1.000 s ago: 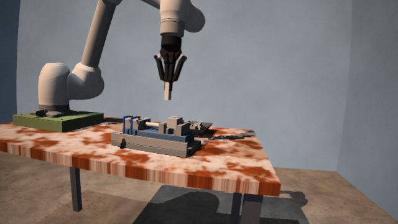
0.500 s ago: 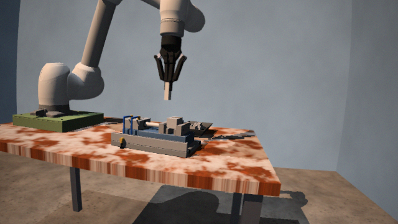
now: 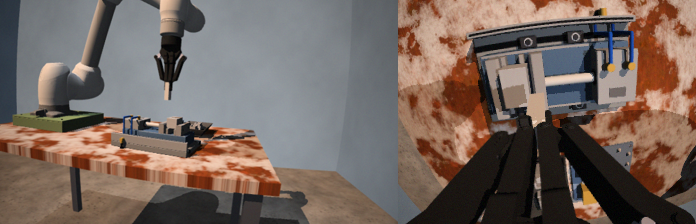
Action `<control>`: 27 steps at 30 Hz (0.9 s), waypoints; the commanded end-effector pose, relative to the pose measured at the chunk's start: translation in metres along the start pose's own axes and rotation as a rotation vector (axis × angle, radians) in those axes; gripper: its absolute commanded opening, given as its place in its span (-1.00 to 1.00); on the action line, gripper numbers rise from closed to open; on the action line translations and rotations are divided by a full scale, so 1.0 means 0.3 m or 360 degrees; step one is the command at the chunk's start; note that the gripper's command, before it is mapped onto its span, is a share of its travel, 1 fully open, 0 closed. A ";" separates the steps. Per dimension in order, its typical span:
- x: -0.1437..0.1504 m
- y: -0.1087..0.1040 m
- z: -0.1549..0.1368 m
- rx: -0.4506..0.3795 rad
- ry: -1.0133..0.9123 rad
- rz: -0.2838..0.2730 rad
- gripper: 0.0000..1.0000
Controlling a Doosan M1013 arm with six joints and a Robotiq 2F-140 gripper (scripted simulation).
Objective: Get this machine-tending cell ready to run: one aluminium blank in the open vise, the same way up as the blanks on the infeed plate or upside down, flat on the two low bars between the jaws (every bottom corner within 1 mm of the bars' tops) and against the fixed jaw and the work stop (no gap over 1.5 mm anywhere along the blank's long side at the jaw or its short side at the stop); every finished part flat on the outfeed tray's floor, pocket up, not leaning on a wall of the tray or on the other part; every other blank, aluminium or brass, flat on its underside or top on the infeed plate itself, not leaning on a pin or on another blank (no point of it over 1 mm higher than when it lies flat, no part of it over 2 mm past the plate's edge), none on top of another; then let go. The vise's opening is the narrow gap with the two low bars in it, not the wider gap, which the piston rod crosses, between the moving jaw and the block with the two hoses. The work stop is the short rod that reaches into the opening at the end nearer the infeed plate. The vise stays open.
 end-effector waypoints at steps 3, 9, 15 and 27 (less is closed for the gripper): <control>0.003 0.000 0.010 0.0001 0.0002 0.0006 -1.00; 0.003 0.012 0.010 0.0001 0.0002 0.0006 -1.00; 0.003 0.032 0.010 0.0001 0.0002 0.0006 -1.00; 0.003 0.090 0.011 0.0001 0.0002 0.0006 -1.00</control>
Point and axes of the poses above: the point where the finger pads meet when closed, its own y axis out along the fingers, its own x axis across the jaws, z = x × y, the point moved 5 cm from there along -y, back along the fingers, and after that the axes turned 6 degrees about y, right-handed, at the moved point
